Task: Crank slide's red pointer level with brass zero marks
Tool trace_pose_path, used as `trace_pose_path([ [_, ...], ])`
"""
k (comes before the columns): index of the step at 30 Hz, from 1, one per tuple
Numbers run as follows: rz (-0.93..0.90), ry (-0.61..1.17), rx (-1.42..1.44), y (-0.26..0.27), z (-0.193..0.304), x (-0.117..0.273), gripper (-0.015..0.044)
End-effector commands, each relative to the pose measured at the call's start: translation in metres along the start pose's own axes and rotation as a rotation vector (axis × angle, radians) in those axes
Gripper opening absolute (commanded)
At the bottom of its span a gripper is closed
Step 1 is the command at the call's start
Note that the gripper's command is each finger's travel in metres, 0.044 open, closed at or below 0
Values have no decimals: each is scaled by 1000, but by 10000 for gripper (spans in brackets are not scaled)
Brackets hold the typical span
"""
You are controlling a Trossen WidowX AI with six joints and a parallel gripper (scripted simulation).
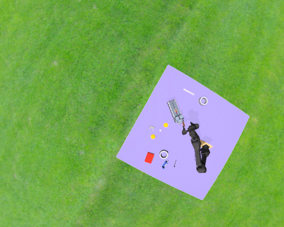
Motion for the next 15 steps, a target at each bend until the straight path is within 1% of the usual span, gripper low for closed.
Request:
trace_pose_path([
  [1,9,6,-6,-1,14,-14,440],
  [10,7,6,-7,-4,54,-51,440],
  [15,6,6,-7,-5,61,-56,440],
])
Point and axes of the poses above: the point midway between the two fingers, 35 mm back from their tips, its own x axis back along the fingers, its own y axis across the jaws, z = x × y, the point moved 6 cm from there along x, back along the fingers, and after that the axes turned 4 degrees about -x, right-handed, at the moved point
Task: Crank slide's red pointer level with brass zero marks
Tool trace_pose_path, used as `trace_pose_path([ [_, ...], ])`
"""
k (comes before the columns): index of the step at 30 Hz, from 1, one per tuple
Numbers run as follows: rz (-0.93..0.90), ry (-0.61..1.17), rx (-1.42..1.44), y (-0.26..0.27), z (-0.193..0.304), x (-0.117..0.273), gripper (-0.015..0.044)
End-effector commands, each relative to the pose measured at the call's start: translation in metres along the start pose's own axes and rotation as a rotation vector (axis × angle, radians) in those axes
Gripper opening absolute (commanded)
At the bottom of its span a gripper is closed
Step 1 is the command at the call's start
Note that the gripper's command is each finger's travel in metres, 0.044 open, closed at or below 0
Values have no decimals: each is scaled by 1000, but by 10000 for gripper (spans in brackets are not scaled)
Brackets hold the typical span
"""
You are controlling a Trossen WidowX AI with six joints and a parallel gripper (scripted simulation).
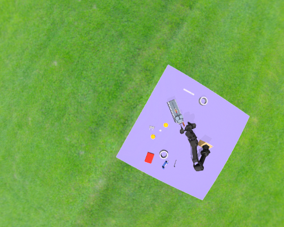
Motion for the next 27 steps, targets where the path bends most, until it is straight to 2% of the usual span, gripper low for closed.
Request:
trace_pose_path([
  [1,4,-7,-5,-1,3,-4,440],
  [27,4,-6,-6,-3,32,-34,440],
])
Point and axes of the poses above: the point midway between the two fingers, 35 mm back from their tips, its own x axis back along the fingers, its own y axis across the jaws, z = x × y, the point moved 6 cm from there along x, back along the fingers, and after that the axes turned 4 degrees about -x, right-handed, at the moved point
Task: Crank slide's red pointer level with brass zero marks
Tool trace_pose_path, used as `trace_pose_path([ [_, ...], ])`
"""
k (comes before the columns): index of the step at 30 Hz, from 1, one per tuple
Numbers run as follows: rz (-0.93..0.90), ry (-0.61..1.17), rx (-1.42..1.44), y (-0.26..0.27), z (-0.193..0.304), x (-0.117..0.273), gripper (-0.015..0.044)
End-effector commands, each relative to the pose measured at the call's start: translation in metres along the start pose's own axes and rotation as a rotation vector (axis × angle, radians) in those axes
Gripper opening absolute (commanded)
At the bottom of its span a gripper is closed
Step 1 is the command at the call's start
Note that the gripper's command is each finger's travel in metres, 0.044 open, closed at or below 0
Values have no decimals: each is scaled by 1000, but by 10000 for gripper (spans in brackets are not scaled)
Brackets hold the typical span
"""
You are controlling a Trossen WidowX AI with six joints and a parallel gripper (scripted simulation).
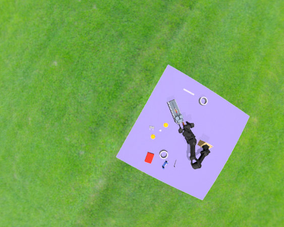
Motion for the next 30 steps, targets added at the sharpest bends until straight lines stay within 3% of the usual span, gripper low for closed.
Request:
trace_pose_path([
  [1,10,4,-5,-3,7,-5,440],
  [13,8,4,-6,-4,19,-15,440],
  [30,8,4,-6,-4,19,-15,0],
])
Point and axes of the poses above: the point midway between the two fingers, 35 mm back from their tips, its own x axis back along the fingers, its own y axis across the jaws, z = x × y, the point moved 6 cm from there along x, back along the fingers, and after that the axes turned 4 degrees about -x, right-handed, at the moved point
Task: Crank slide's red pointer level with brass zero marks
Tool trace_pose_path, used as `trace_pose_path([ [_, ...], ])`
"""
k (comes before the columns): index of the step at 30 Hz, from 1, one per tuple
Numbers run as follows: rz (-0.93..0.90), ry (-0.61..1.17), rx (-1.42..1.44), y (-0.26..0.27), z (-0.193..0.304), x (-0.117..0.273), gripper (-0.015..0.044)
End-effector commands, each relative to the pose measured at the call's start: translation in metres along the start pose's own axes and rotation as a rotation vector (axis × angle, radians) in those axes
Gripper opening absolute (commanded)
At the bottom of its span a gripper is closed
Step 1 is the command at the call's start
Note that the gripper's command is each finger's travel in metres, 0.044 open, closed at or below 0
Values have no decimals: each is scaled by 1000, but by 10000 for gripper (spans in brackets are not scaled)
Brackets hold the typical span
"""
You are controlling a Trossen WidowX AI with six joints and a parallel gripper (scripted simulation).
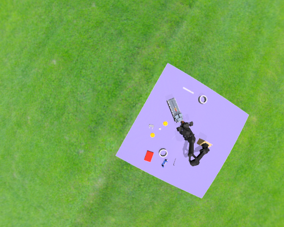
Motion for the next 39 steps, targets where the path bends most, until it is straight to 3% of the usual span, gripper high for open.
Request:
trace_pose_path([
  [1,3,-3,-3,0,0,0,0],
  [39,3,-4,-3,5,-24,25,0],
])
Point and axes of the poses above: the point midway between the two fingers, 35 mm back from their tips, its own x axis back along the fingers, its own y axis across the jaws, z = x × y, the point moved 6 cm from there along x, back along the fingers, and after that the axes turned 4 degrees about -x, right-handed, at the moved point
